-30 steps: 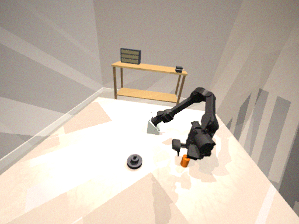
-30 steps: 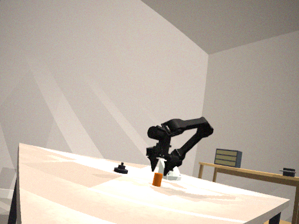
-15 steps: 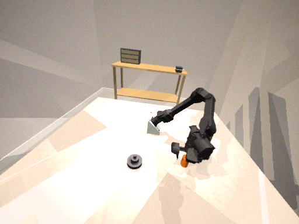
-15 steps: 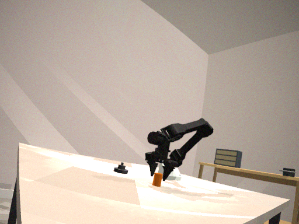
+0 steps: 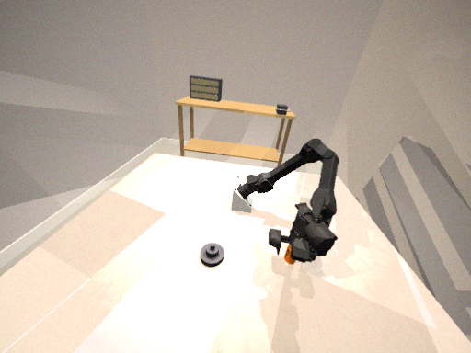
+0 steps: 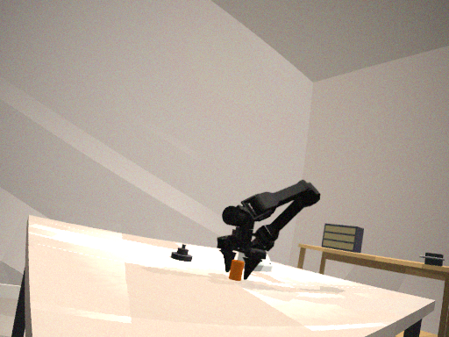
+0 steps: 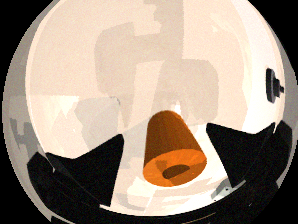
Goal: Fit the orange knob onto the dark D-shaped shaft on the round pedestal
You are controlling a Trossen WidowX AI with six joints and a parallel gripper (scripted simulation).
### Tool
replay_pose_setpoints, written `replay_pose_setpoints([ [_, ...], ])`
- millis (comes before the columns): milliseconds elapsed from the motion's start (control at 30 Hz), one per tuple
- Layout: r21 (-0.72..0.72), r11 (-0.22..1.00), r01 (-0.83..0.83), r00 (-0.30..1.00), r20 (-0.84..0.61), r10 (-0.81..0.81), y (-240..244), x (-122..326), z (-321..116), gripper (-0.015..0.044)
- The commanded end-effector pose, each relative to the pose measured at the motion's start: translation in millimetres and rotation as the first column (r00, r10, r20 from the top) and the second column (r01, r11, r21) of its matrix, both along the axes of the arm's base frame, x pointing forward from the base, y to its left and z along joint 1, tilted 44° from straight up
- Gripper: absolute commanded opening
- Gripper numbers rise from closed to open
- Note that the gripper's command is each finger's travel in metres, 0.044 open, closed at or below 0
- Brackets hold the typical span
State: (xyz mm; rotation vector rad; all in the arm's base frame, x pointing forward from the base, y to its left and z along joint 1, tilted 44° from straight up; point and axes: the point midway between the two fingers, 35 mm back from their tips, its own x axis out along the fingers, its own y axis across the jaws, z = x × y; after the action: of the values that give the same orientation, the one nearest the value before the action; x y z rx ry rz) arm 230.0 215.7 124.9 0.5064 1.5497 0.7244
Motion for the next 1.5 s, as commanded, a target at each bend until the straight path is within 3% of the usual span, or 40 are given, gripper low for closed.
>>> replay_pose_setpoints([
  [0, -0.005, 1.000, 0.007, 1.000, -0.001, -0.007, 1, 0, -3, 0.0414],
  [300, -0.005, 1.000, 0.007, 1.000, -0.001, -0.007, 1, 0, -3, 0.0177],
  [467, -0.005, 1.000, 0.007, 1.000, -0.001, -0.007, 1, 0, -3, 0.0144],
  [667, -0.013, 1.000, 0.007, 1.000, 0.001, -0.007, -11, 7, 10, 0.0000],
  [1467, -0.011, 1.000, 0.007, 1.000, -0.002, -0.007, -92, 19, 99, 0.0000],
])
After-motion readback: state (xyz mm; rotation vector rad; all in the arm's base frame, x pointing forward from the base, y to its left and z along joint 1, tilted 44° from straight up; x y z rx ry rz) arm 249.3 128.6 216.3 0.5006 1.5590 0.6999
